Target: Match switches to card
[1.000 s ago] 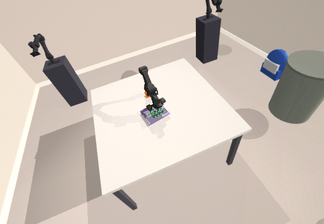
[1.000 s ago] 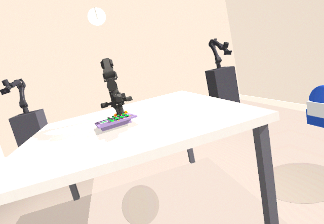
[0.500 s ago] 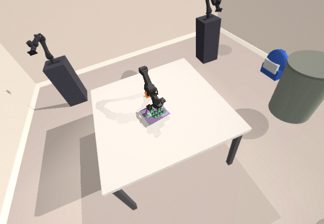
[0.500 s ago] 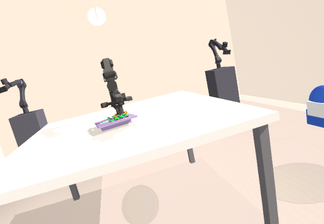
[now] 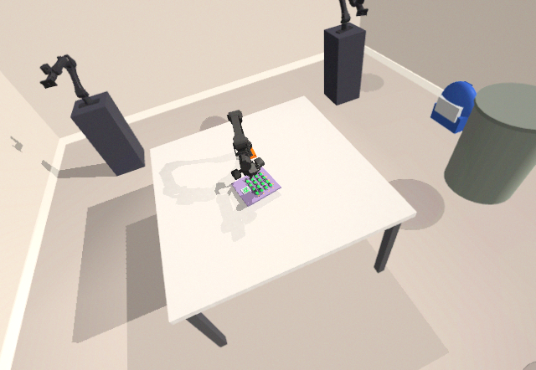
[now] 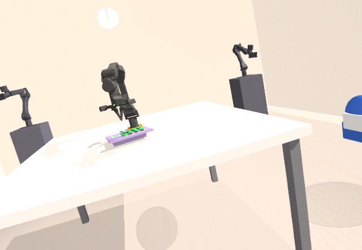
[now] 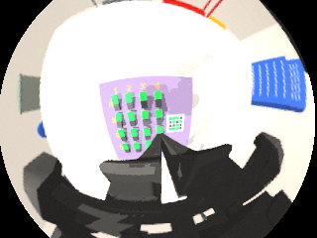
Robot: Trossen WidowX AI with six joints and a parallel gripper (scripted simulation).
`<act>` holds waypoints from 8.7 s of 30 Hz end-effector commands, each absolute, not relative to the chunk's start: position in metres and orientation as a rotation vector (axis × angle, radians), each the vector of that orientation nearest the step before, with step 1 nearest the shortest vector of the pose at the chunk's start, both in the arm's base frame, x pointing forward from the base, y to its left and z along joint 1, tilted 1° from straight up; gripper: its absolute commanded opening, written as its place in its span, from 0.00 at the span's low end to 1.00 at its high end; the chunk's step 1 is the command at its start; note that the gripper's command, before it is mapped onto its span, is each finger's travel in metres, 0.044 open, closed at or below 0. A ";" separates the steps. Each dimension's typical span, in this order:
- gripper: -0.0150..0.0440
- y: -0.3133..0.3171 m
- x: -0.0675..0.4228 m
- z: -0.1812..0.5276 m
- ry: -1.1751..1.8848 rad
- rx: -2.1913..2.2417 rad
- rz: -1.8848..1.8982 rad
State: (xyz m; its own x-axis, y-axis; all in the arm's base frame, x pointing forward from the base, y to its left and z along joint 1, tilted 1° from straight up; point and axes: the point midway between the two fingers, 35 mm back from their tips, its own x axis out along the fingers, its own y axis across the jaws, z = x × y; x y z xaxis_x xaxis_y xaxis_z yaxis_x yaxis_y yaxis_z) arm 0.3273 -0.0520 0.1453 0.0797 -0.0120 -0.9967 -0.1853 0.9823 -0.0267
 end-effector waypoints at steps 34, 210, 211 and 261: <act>0.25 -0.061 0.332 0.086 1.468 -0.165 0.143; 0.25 0.028 0.294 0.100 1.511 -0.163 0.149; 0.25 0.028 0.293 0.117 1.505 -0.163 0.148; 0.25 -0.003 0.300 0.083 1.521 -0.166 0.143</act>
